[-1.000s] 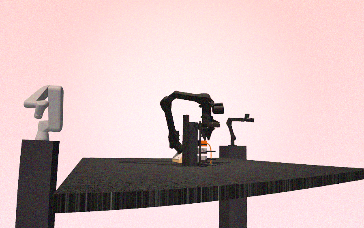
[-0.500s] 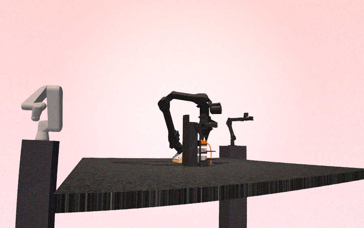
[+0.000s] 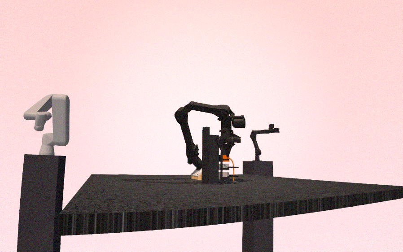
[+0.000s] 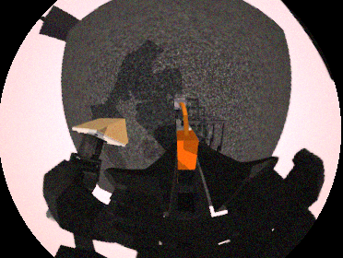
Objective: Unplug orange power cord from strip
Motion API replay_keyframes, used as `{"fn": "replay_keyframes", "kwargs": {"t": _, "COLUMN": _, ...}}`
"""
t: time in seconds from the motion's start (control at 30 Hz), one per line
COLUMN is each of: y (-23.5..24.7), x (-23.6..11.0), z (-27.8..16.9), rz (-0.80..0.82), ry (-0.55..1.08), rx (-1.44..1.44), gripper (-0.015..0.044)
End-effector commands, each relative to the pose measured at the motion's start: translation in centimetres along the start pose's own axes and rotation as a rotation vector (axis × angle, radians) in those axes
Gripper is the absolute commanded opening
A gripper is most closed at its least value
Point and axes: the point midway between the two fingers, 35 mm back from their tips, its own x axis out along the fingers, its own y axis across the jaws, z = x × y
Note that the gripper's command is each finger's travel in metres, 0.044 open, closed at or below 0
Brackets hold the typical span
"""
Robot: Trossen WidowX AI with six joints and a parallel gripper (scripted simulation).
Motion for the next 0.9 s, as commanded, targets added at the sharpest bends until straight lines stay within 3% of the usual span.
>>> {"fn": "replay_keyframes", "kwargs": {"t": 0.0, "y": -0.1, "x": 0.0, "z": 0.0, "rz": -0.003, "ry": 0.0, "rx": 0.003, "gripper": 0.0041}}
{"fn": "replay_keyframes", "kwargs": {"t": 0.13, "y": -0.1, "x": 0.0, "z": 0.0, "rz": -0.003, "ry": 0.0, "rx": 0.003, "gripper": 0.0}}
{"fn": "replay_keyframes", "kwargs": {"t": 0.87, "y": -0.3, "x": -0.3, "z": 3.3, "rz": -0.004, "ry": -0.002, "rx": -0.001, "gripper": 0.0}}
